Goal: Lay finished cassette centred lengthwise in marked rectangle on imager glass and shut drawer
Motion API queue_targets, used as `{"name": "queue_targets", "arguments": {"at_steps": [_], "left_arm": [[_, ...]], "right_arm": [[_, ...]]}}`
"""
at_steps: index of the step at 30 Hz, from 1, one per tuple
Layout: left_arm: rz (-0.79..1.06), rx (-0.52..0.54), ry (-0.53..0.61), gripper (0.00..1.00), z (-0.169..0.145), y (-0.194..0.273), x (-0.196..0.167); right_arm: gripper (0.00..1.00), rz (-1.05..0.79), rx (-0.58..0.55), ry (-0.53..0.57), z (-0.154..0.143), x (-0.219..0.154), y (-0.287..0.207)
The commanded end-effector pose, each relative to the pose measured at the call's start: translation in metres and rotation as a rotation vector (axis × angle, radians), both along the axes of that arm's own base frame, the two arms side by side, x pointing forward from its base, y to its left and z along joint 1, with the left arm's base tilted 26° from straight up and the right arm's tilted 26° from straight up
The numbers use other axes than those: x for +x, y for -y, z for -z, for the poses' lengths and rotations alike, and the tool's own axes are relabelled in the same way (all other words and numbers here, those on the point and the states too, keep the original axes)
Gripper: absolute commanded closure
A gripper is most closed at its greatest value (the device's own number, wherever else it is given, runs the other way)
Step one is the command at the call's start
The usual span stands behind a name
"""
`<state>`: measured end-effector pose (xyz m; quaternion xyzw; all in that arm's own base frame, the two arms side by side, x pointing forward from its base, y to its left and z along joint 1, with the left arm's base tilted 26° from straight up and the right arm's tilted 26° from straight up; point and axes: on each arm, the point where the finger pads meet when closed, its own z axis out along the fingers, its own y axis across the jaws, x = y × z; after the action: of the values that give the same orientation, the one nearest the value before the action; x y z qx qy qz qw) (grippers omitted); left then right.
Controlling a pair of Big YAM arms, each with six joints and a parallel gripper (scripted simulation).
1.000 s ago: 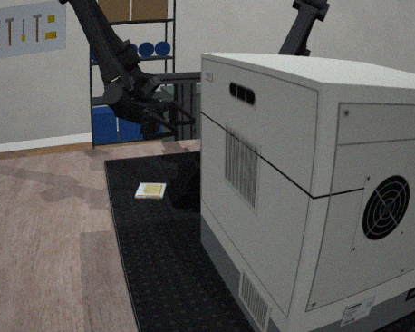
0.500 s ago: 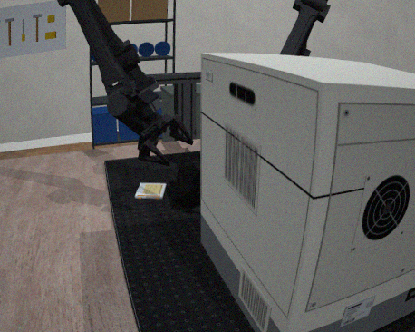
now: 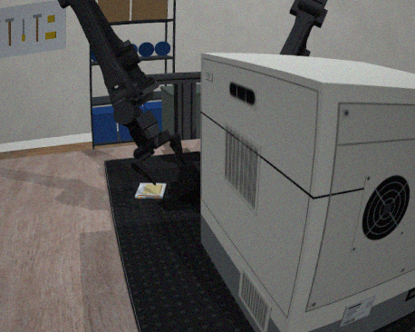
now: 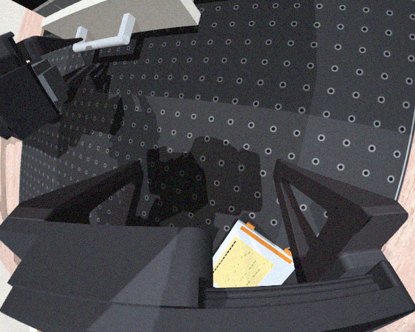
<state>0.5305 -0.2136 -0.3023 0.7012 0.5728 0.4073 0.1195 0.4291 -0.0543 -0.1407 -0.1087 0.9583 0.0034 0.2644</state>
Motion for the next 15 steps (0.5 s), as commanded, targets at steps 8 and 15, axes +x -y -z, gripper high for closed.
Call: {"name": "queue_targets", "arguments": {"at_steps": [8,15], "left_arm": [[0.014,0.0,0.021,0.65,0.002,0.006,0.005],[0.015,-0.007,0.03,0.65,-0.009,0.011,0.011]], "right_arm": [[0.0,0.34,-0.079,-0.167,0.026,-0.02,0.028],[0.0,0.534,-0.194,-0.232,0.033,-0.041,0.052]]}}
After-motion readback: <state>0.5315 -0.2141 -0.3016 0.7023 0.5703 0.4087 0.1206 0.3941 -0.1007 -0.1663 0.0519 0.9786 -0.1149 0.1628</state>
